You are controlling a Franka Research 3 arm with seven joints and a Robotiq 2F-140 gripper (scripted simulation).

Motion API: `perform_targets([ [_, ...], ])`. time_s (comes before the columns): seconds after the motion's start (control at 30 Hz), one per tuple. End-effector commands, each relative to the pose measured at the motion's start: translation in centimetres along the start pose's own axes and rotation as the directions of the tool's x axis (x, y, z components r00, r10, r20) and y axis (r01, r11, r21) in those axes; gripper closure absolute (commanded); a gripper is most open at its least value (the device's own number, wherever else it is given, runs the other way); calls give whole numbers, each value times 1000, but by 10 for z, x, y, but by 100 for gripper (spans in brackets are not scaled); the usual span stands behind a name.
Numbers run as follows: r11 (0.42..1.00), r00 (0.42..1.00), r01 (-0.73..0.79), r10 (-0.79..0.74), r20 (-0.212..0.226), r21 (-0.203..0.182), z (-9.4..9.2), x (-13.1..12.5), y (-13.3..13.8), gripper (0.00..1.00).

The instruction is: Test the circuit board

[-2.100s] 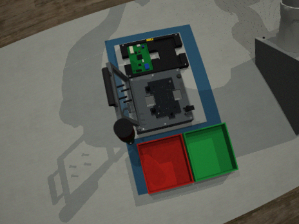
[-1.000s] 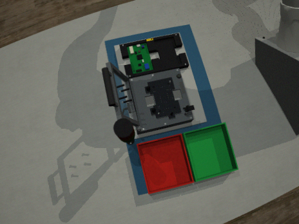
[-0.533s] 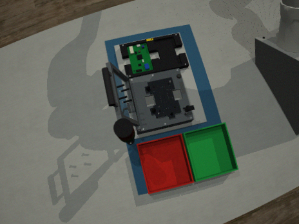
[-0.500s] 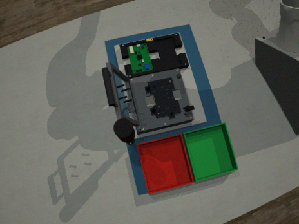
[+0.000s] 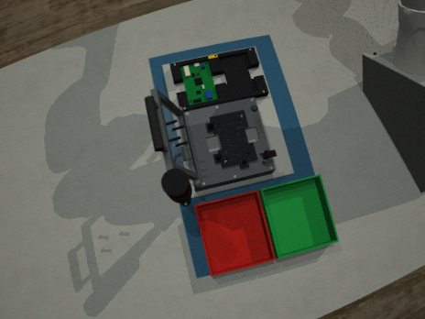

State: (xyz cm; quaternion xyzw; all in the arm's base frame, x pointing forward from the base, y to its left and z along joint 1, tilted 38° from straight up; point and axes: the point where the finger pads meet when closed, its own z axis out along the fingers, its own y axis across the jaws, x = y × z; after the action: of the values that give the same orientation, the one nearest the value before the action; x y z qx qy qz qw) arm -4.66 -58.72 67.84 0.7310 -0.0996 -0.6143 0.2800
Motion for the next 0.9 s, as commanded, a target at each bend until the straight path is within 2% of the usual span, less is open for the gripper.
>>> perform_targets([
  [0.0, 998, 996, 21, -25, -87, -53, -30, 31, 5, 0],
  [0.07, 997, 992, 32, -41, -116, -75, -46, 42, 5, 0],
  [0.13, 997, 992, 32, -41, -116, -75, -46, 42, 5, 0],
  [0.17, 993, 986, 47, -63, -156, -106, -68, 56, 4, 0],
  [0.33, 985, 970, 71, -105, -220, -159, -107, 80, -1, 0],
  [0.63, 956, 920, 111, -202, -336, -272, -190, 123, -21, 0],
  [0.7, 956, 920, 111, -202, -336, -272, -190, 123, -21, 0],
  [0.73, 944, 901, 121, -234, -366, -306, -216, 134, -29, 0],
  [0.87, 927, 872, 133, -278, -403, -352, -250, 148, -43, 0],
])
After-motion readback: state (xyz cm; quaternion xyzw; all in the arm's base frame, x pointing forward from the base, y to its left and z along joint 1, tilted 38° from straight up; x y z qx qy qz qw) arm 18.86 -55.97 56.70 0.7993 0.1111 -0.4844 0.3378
